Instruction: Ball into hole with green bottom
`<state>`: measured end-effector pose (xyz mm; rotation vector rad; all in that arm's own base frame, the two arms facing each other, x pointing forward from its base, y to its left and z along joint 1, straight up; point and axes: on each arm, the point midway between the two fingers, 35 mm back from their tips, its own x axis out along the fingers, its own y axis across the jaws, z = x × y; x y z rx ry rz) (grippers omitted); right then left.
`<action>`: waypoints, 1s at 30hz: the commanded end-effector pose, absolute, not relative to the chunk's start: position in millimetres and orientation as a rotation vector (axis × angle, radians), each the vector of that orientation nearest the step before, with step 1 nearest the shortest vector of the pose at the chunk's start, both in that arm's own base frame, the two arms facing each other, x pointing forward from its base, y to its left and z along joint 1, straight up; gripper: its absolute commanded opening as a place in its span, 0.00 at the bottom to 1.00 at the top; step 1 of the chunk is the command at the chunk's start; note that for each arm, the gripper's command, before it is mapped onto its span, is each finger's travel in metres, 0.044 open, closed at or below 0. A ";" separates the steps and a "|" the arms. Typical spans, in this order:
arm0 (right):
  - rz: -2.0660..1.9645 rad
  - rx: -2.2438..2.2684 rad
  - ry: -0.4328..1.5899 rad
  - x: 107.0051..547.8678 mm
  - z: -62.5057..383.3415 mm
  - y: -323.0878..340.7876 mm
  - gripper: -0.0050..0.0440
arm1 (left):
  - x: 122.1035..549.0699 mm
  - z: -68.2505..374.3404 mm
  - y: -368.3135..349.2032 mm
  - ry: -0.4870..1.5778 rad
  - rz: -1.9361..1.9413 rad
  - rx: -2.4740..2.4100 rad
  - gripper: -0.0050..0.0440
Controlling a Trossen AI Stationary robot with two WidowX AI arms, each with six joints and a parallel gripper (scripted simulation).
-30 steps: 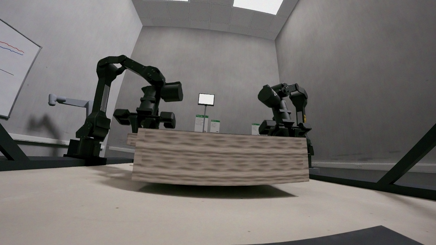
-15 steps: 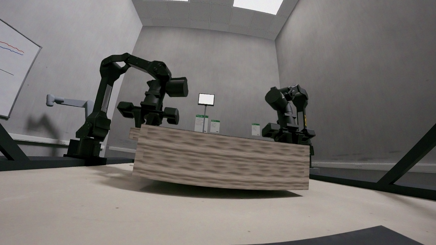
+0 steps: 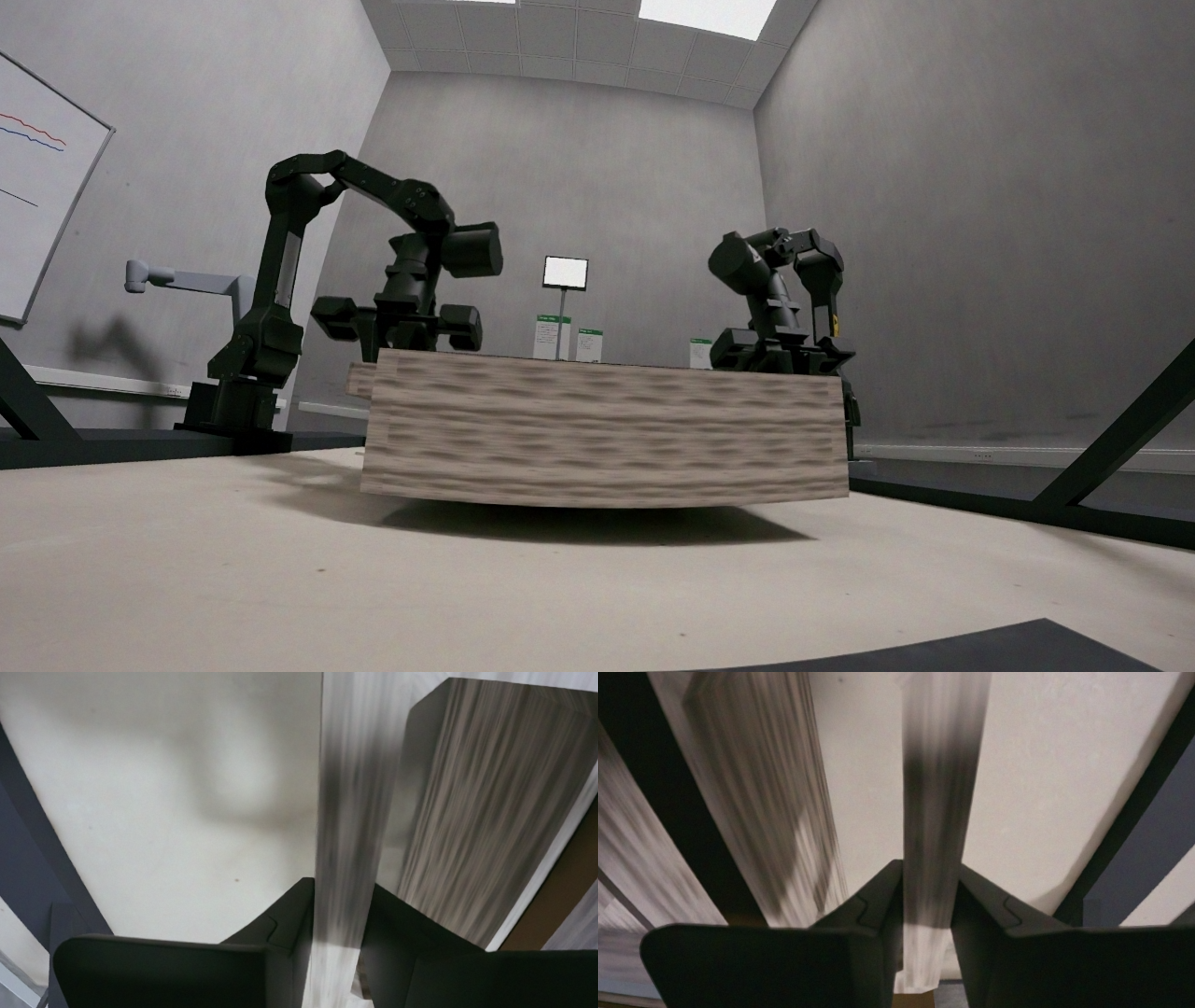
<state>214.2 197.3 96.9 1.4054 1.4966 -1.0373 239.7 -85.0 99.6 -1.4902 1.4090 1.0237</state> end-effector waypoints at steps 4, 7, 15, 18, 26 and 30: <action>-0.985 1.422 1.480 214.1 115.8 209.5 0.00 | 243.7 116.0 -92.8 1.383 1.001 -1.483 0.00; -1.000 1.401 1.448 207.2 102.4 207.7 0.00 | 246.0 121.5 -94.4 1.386 1.037 -1.457 0.00; -0.957 1.422 1.430 202.6 91.0 206.4 0.00 | 250.0 133.4 -91.7 1.432 1.061 -1.457 0.00; -0.940 1.443 1.452 209.0 99.9 204.9 0.00 | 242.7 127.6 -89.7 1.443 1.042 -1.472 0.00; -0.933 1.471 1.528 213.8 113.5 202.5 0.00 | 239.2 116.2 -86.1 1.449 0.965 -1.531 0.00; -0.942 1.459 1.519 213.0 113.7 204.6 0.00 | 237.9 115.2 -88.4 1.443 0.980 -1.519 0.00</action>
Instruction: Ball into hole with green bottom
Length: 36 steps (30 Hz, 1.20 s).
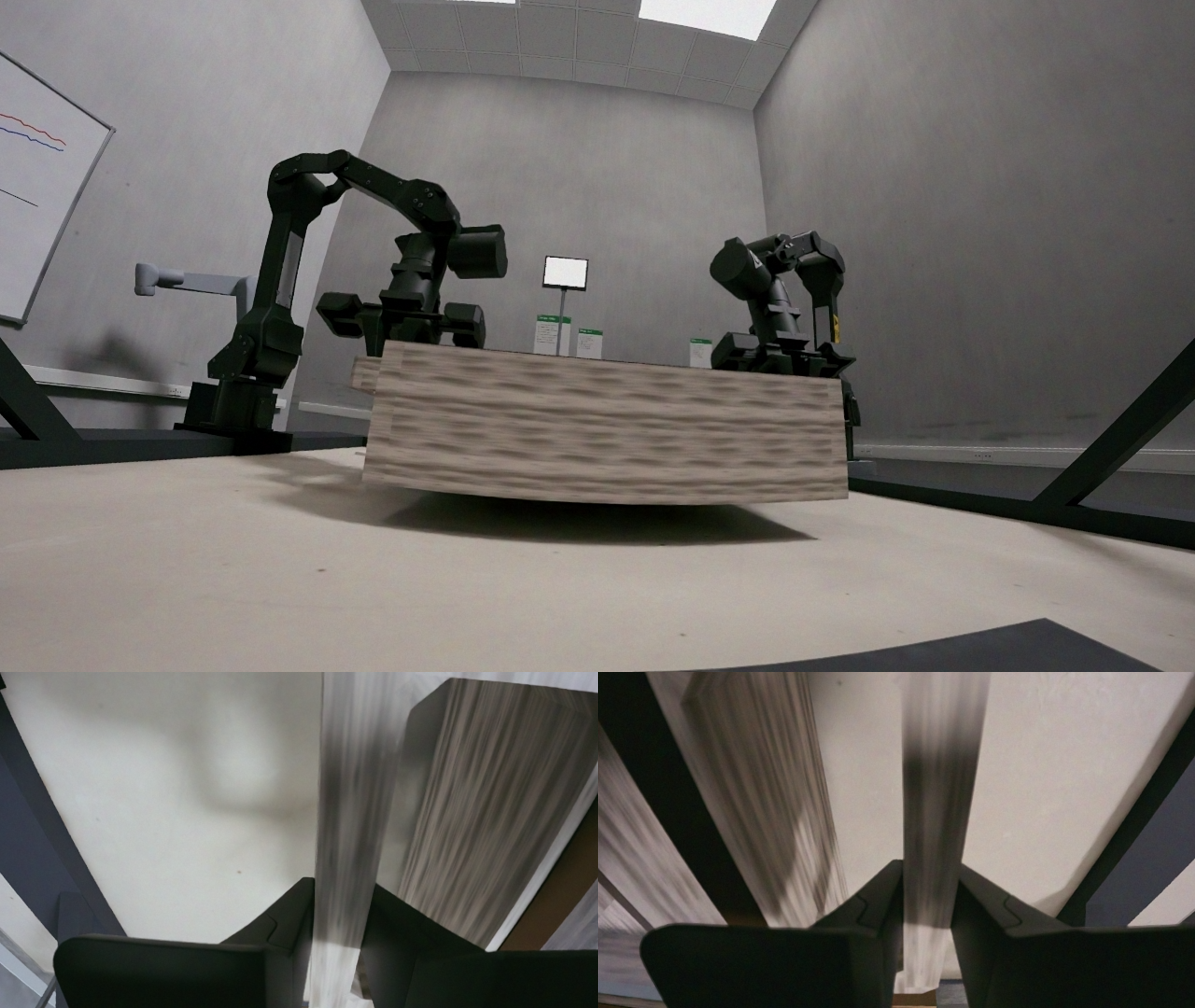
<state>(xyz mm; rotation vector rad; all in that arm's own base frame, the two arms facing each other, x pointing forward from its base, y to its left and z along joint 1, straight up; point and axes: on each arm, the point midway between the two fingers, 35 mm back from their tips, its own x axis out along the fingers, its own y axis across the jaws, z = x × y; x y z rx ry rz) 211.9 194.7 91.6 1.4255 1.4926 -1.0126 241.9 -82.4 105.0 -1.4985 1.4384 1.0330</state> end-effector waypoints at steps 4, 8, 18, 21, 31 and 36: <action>-0.945 1.453 1.523 213.7 115.2 204.7 0.00 | 237.2 113.5 -88.6 1.435 0.977 -1.520 0.00; -0.976 1.427 1.477 212.7 108.8 208.1 0.00 | 243.9 123.7 -91.7 1.397 0.998 -1.491 0.00; -1.000 1.388 1.417 210.7 100.2 213.0 0.00 | 246.2 125.4 -96.2 1.378 1.069 -1.432 0.00; -0.982 1.403 1.432 206.2 96.9 208.2 0.00 | 246.4 128.5 -95.0 1.401 1.050 -1.451 0.00; -0.953 1.448 1.499 212.9 112.8 204.9 0.00 | 241.6 119.6 -89.0 1.422 0.987 -1.506 0.00; -0.944 1.466 1.525 209.0 104.6 198.5 0.00 | 244.5 123.9 -85.9 1.443 0.956 -1.537 0.00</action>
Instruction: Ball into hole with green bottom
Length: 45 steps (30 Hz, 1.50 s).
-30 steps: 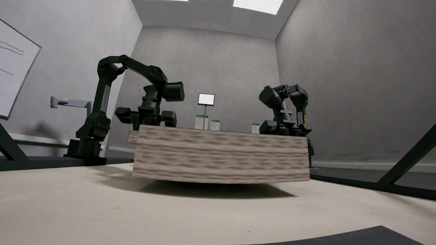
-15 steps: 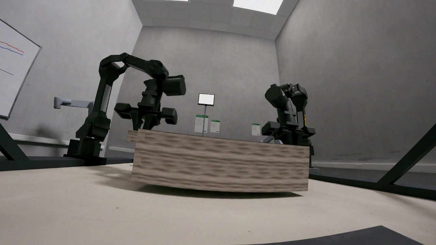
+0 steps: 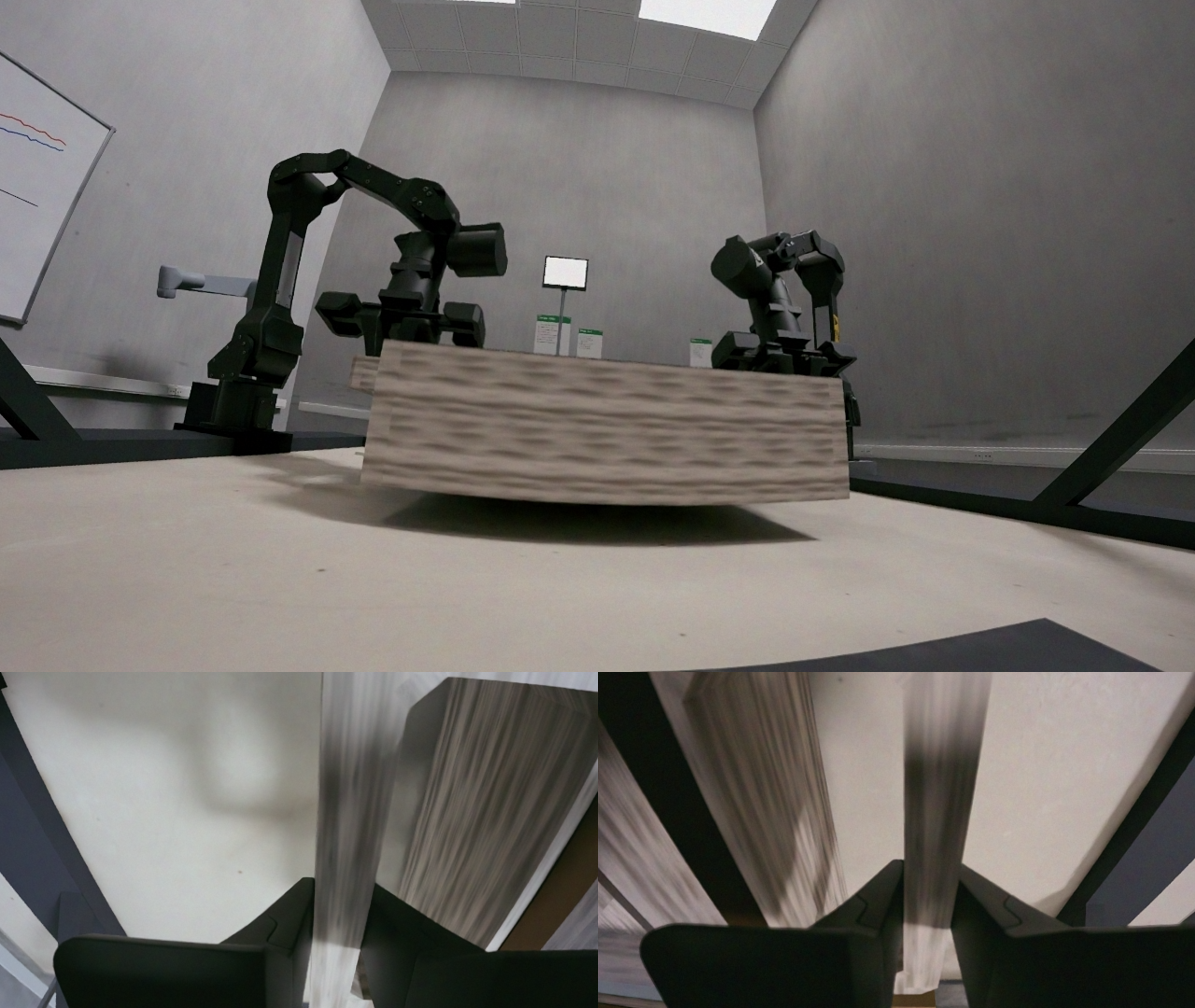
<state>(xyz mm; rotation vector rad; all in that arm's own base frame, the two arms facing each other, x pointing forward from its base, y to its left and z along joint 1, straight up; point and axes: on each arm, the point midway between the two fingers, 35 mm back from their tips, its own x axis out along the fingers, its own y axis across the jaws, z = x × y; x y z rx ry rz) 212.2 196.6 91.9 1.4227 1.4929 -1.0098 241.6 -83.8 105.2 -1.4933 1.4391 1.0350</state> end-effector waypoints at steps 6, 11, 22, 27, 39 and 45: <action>-0.977 1.430 1.488 212.5 107.9 206.7 0.00 | 244.3 122.6 -90.6 1.401 0.992 -1.498 0.00; -0.975 1.416 1.444 211.2 103.4 210.3 0.00 | 245.7 123.2 -94.4 1.400 1.046 -1.459 0.00; -1.001 1.390 1.430 210.8 110.3 213.1 0.00 | 244.9 122.8 -97.1 1.360 1.036 -1.443 0.00; -1.008 1.391 1.448 209.1 106.5 207.5 0.00 | 239.8 114.9 -92.6 1.383 1.044 -1.452 0.00; -0.952 1.453 1.508 214.2 114.5 203.5 0.00 | 238.7 113.9 -88.1 1.429 0.986 -1.510 0.00; -0.988 1.423 1.487 212.4 110.6 205.6 0.00 | 243.2 119.1 -91.9 1.393 0.991 -1.496 0.00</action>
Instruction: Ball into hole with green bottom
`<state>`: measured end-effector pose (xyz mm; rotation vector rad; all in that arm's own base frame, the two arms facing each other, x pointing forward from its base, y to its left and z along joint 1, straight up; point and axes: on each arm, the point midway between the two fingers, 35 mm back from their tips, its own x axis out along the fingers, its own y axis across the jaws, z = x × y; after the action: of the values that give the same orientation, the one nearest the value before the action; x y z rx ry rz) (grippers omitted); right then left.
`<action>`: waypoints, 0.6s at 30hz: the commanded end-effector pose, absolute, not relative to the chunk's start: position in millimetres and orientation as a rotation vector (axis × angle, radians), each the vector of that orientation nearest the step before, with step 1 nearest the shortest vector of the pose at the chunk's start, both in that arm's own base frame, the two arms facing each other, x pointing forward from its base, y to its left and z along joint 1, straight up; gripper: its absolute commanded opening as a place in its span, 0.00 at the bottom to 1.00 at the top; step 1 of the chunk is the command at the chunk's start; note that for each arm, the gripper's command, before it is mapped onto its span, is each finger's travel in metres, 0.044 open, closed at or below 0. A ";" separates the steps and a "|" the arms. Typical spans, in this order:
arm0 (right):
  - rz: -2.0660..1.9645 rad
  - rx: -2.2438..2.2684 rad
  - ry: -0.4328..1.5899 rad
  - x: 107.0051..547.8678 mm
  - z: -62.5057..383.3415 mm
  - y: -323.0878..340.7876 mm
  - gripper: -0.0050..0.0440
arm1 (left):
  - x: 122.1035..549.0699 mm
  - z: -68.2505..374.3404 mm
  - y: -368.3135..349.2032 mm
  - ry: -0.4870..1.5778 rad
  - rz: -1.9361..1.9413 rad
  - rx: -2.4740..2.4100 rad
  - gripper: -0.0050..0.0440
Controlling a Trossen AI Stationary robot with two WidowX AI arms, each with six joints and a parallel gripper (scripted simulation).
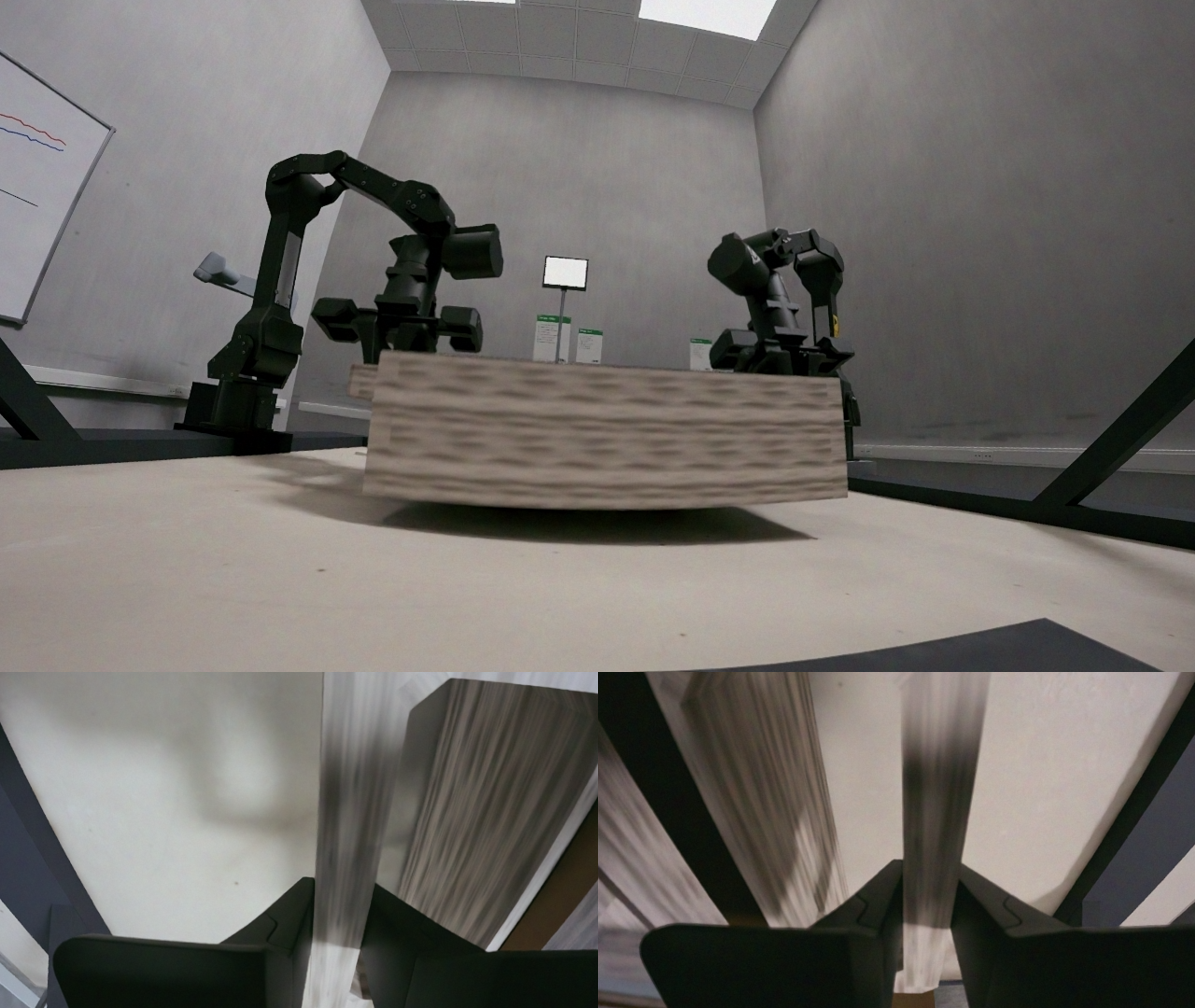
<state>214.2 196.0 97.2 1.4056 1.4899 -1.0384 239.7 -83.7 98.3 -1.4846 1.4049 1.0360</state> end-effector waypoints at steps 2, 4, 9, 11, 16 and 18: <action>-0.979 1.431 1.500 212.6 114.7 205.6 0.00 | 243.0 118.9 -91.5 1.394 0.975 -1.505 0.00; -1.014 1.404 1.496 215.1 115.3 208.5 0.00 | 238.0 109.3 -91.9 1.374 0.997 -1.486 0.00; -1.000 1.417 1.500 208.2 104.9 202.6 0.00 | 243.8 109.2 -91.2 1.409 0.999 -1.491 0.00; -0.999 1.415 1.495 208.0 101.3 203.1 0.00 | 244.0 108.7 -91.4 1.407 0.999 -1.490 0.00; -0.991 1.418 1.485 208.6 95.6 205.1 0.00 | 240.3 100.8 -91.4 1.417 1.030 -1.480 0.00; -0.984 1.421 1.484 210.2 98.1 206.1 0.00 | 242.1 105.4 -91.7 1.406 1.012 -1.488 0.00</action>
<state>211.8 198.8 84.5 1.3954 1.4654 -1.0350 241.8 -86.3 94.2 -1.4695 1.4032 1.0544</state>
